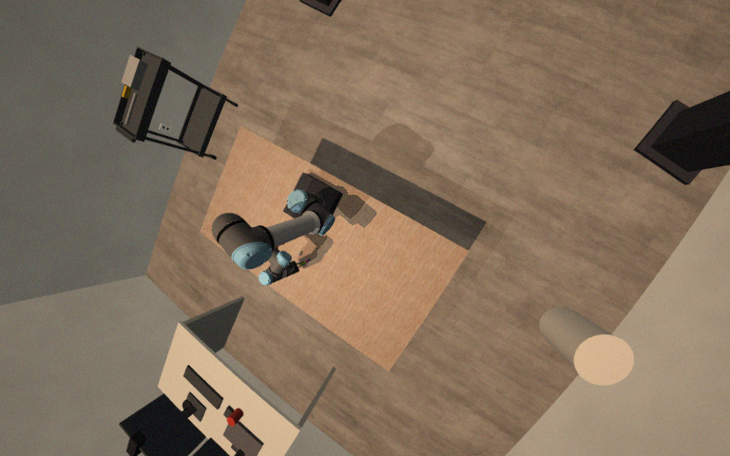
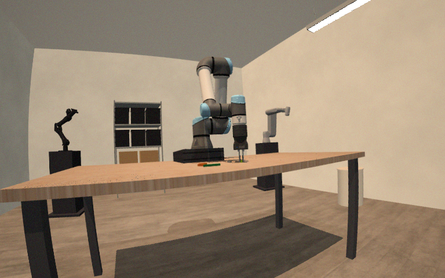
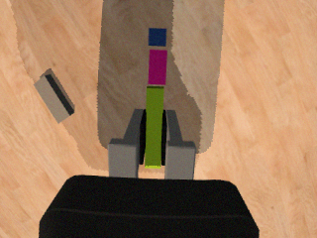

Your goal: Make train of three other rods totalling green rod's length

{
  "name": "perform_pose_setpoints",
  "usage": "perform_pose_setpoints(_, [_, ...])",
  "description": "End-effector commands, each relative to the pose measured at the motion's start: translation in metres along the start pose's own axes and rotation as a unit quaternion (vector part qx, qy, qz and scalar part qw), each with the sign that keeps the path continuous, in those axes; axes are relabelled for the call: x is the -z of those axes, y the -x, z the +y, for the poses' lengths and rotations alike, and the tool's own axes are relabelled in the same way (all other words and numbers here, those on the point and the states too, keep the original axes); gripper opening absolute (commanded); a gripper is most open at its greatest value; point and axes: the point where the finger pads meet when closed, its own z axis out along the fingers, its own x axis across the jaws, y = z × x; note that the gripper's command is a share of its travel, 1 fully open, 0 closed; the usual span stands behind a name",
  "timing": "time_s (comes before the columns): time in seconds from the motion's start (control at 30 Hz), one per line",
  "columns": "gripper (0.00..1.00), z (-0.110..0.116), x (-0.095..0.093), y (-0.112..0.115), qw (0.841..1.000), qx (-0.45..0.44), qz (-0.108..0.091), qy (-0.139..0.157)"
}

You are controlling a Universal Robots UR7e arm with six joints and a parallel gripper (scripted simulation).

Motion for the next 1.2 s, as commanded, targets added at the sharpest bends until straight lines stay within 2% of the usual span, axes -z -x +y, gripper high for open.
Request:
perform_pose_setpoints(0.0, [0.24, 0.0004, -0.0006, 0.0, 1.0, -0.001, 0.001, 0.001])
perform_pose_setpoints(0.97, [0.24, 0.0003, -0.0005, 0.0, 1.0, -0.001, 0.001, 0.001])
perform_pose_setpoints(1.0, [0.3, 0.0003, -0.0005, 0.0, 1.0, -0.001, 0.001, 0.001])
perform_pose_setpoints(1.13, [0.3, 0.0003, -0.0005, 0.0, 1.0, -0.001, 0.001, 0.001])
perform_pose_setpoints(1.17, [0.36, 0.0003, -0.0005, 0.0, 1.0, -0.001, 0.001, 0.001])
